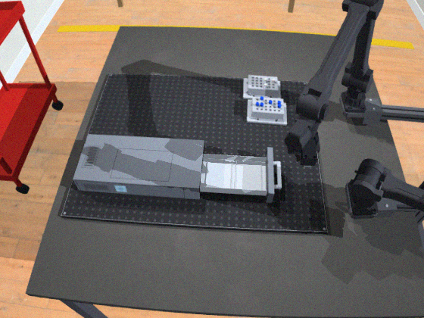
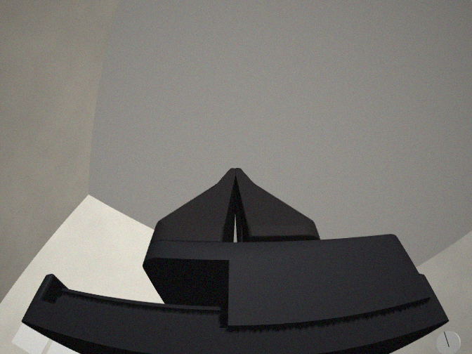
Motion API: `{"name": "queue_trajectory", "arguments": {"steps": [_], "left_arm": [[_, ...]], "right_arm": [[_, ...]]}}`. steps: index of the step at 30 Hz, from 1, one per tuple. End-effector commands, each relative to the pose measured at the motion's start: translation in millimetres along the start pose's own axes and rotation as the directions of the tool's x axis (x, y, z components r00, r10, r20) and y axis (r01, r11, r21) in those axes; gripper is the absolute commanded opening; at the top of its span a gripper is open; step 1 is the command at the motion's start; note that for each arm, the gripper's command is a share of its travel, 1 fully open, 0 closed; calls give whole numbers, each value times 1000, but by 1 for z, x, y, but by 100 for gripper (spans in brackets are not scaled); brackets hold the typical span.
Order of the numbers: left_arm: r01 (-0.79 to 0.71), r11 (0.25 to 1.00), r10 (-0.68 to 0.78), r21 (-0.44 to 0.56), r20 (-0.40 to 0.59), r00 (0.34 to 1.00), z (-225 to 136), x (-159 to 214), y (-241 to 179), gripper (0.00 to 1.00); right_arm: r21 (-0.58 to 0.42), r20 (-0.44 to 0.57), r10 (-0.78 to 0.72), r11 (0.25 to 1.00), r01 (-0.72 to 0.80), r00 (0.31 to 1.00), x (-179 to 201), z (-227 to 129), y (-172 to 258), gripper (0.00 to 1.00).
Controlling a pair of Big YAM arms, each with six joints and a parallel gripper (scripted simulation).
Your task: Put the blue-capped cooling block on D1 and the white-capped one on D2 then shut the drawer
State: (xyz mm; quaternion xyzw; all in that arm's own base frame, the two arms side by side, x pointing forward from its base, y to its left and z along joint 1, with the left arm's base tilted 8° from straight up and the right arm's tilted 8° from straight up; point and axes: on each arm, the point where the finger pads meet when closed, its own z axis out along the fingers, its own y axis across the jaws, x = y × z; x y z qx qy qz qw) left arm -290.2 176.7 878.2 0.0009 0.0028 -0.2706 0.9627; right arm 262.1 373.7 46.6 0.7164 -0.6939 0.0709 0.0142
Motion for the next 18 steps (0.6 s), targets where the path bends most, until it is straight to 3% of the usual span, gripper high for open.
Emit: {"name": "queue_trajectory", "arguments": {"steps": [1,18], "left_arm": [[-8,1000,8,1,-34,999,8,23,-2,0],[-8,1000,8,1,-34,999,8,23,-2,0]], "right_arm": [[17,29,12,1000,-13,999,-18,-12,-10,0],[0,3,2,1000,-2,1000,-2,22,-6,0]]}}
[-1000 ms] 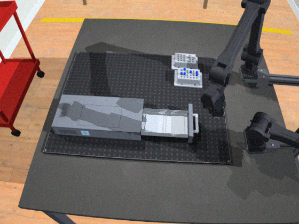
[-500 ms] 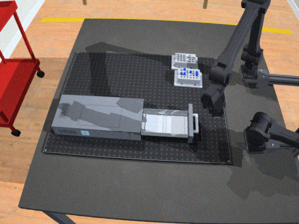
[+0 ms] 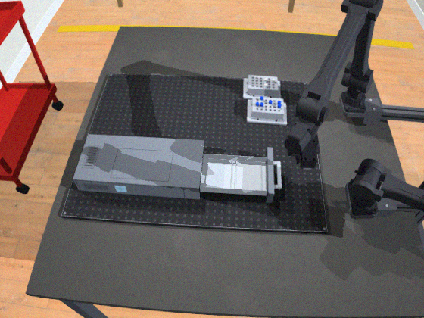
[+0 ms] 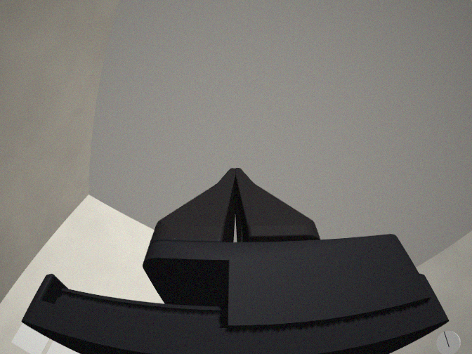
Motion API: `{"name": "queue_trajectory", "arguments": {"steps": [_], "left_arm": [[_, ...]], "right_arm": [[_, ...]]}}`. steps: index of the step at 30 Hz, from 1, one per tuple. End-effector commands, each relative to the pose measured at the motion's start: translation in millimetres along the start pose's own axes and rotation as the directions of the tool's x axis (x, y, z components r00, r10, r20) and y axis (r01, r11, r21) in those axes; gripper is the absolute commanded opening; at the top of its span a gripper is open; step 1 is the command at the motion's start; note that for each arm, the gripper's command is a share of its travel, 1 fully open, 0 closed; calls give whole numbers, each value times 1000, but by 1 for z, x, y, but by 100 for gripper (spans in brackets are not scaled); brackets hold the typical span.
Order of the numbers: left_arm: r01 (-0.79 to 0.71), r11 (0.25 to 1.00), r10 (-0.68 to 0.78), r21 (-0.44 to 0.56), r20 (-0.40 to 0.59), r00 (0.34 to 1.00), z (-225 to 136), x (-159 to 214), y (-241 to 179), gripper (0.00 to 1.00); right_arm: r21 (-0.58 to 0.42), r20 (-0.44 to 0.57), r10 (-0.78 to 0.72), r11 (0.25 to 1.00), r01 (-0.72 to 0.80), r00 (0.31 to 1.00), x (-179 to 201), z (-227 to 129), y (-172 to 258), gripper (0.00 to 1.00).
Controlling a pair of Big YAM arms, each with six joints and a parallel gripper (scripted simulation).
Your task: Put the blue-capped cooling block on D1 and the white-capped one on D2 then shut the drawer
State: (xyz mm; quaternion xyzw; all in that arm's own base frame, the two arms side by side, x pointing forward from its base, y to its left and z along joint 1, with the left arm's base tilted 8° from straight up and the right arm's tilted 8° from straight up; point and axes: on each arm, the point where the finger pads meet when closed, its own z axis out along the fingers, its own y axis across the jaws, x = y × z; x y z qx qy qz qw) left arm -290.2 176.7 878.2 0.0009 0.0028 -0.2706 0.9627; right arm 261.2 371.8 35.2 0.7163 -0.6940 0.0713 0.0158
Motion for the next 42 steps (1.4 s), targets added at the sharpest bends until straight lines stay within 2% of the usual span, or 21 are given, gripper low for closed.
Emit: {"name": "queue_trajectory", "arguments": {"steps": [1,27,36,42], "left_arm": [[-8,1000,8,1,-34,999,8,23,-2,0],[-8,1000,8,1,-34,999,8,23,-2,0],[-8,1000,8,1,-34,999,8,23,-2,0],[-8,1000,8,1,-34,999,8,23,-2,0]], "right_arm": [[2,6,1,1000,-1,1000,-3,12,-7,0],[13,20,-2,1000,2,1000,-11,36,-9,0],[2,5,0,1000,0,1000,-2,54,-7,0],[18,27,-2,1000,1,1000,-11,52,-12,0]]}}
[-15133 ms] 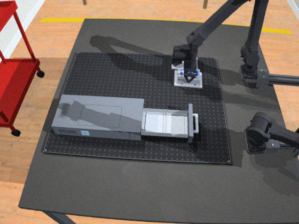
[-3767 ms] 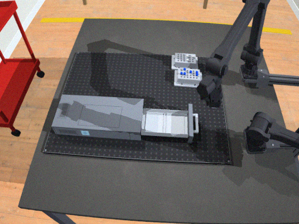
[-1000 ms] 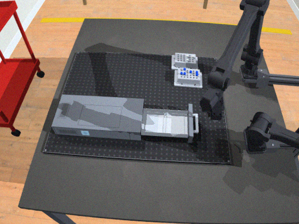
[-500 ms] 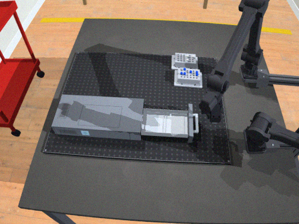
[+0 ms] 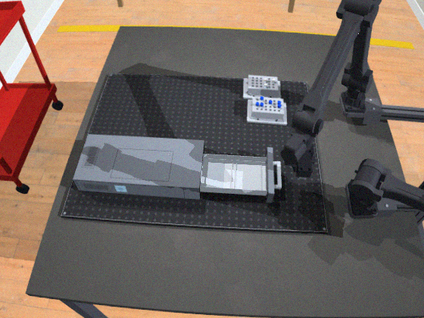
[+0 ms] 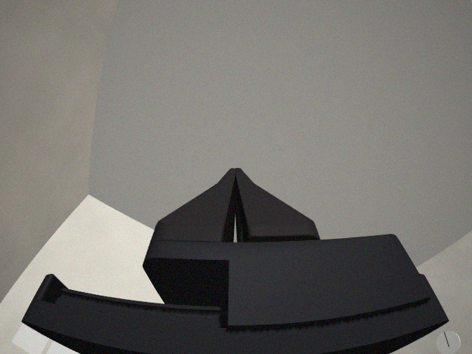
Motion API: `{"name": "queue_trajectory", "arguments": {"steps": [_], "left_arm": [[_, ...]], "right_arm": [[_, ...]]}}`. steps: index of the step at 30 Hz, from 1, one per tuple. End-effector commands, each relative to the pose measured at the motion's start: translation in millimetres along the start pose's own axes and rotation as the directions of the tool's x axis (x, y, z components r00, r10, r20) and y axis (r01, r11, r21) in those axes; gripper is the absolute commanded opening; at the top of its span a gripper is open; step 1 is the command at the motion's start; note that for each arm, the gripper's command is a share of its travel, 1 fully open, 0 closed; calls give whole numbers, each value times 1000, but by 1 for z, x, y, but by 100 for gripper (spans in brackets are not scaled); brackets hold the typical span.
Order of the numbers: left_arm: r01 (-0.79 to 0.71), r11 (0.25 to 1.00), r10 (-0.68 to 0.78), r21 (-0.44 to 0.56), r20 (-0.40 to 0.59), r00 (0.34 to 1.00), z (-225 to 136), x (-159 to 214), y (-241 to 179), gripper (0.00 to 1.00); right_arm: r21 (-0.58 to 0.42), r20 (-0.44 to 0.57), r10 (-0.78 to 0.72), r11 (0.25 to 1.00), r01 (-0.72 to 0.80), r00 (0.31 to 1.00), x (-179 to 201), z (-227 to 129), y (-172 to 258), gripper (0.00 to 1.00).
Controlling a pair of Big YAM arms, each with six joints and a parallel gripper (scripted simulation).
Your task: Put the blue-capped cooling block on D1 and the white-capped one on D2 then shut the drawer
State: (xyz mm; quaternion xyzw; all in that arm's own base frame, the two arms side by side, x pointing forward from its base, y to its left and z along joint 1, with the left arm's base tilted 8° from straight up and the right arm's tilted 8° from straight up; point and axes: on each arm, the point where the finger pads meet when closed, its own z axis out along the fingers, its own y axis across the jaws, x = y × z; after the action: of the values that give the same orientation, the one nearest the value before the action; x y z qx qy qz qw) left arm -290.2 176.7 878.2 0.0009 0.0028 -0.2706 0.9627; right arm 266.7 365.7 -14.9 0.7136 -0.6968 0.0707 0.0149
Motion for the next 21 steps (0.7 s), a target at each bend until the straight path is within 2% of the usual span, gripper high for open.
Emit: {"name": "queue_trajectory", "arguments": {"steps": [1,21], "left_arm": [[-8,1000,8,1,-34,999,8,23,-2,0],[-8,1000,8,1,-34,999,8,23,-2,0]], "right_arm": [[13,17,-14,1000,13,1000,-11,4,-7,0],[3,3,-16,1000,16,1000,-3,33,-3,0]]}}
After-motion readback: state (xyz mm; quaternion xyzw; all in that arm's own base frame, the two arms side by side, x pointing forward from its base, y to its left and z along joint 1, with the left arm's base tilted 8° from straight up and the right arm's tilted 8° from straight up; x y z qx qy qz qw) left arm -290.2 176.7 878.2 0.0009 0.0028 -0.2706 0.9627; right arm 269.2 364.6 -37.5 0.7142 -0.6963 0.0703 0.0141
